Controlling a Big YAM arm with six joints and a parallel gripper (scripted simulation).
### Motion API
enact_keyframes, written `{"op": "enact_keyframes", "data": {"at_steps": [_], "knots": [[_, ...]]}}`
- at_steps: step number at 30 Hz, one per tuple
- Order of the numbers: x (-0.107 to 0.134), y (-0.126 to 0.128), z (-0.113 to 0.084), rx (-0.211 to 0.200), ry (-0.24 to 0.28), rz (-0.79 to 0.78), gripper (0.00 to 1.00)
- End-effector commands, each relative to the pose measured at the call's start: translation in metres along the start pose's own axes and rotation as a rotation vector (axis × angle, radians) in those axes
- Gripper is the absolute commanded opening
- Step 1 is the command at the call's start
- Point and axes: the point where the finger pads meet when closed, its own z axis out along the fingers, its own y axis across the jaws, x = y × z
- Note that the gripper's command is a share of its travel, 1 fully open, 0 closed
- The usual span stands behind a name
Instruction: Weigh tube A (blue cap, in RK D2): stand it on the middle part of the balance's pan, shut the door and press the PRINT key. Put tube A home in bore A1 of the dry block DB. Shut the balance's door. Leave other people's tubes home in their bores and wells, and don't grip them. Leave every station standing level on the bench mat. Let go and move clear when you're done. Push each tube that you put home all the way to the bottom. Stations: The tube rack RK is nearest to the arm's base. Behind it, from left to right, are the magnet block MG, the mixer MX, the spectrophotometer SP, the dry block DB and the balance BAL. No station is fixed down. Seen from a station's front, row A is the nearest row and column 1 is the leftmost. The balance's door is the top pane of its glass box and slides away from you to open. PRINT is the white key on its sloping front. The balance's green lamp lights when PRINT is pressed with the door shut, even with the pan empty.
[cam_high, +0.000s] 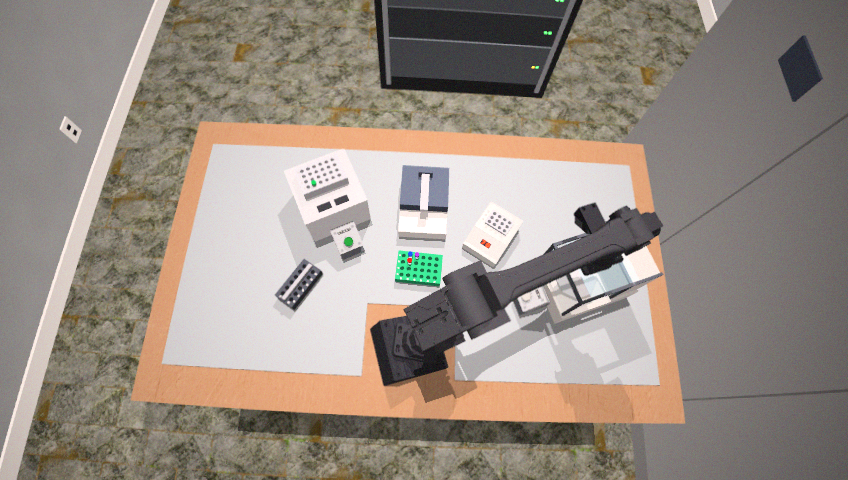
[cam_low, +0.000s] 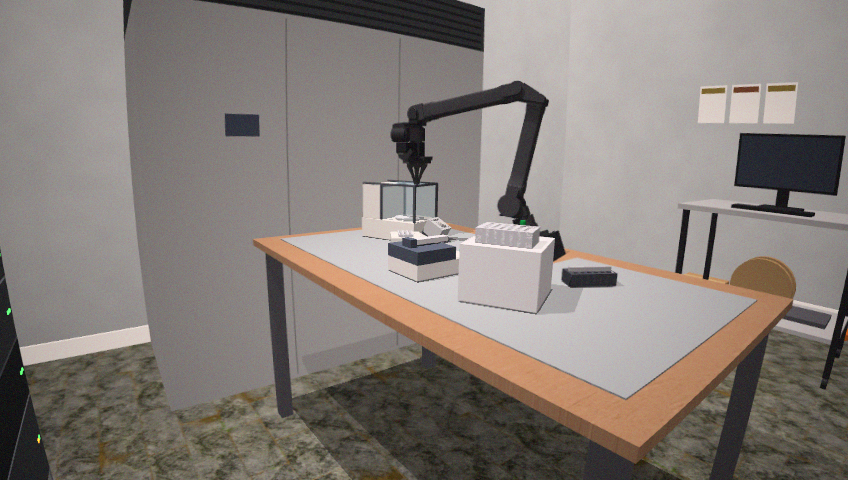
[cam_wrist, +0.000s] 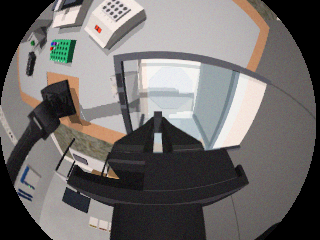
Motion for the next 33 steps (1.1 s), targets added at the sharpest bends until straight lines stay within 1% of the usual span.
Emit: {"op": "enact_keyframes", "data": {"at_steps": [1, 15, 33], "knots": [[0.003, -0.029, -0.017, 0.061, -0.005, 0.003, 0.06], [0.003, -0.041, -0.017, 0.06, -0.004, 0.003, 0.06], [0.002, -0.054, -0.016, 0.05, -0.004, 0.003, 0.06]]}}
